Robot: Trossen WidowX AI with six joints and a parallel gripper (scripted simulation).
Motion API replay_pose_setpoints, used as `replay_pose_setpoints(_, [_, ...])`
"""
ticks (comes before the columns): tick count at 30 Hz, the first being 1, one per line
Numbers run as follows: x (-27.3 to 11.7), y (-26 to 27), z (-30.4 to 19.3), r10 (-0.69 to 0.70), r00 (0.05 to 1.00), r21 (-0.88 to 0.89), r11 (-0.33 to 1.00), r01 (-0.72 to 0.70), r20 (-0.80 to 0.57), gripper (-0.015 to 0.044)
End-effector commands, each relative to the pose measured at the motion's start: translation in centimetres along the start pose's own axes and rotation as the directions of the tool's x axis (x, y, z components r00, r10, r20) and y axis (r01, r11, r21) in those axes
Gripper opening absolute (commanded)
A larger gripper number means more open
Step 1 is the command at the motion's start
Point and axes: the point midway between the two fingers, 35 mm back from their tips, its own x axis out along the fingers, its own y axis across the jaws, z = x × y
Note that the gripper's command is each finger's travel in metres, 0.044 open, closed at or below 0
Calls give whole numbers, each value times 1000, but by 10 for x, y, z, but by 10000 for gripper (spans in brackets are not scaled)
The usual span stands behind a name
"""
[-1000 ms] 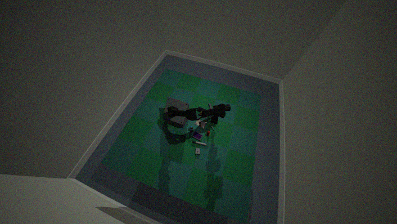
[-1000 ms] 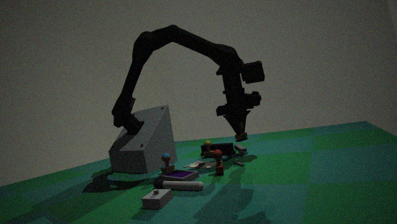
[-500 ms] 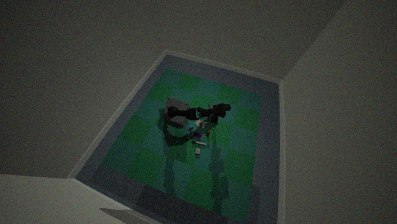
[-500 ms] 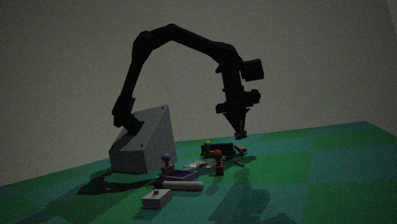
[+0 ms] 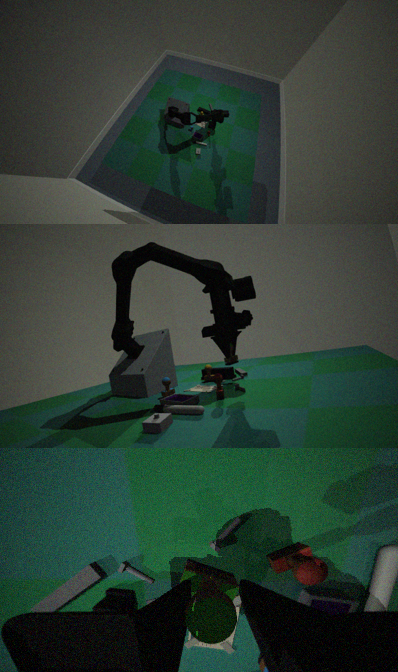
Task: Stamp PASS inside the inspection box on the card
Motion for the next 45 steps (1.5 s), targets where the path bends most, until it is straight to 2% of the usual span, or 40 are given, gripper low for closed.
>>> replay_pose_setpoints(1, [-3, -18, -6, -1, 1000, -6, 1000, 1, 3, 0])
replay_pose_setpoints(32, [-3, -145, -93, -20, 1000, -8, 1000, 20, -2, 0])
replay_pose_setpoints(45, [2, -148, -98, -46, 999, -7, 999, 46, -2, 0])
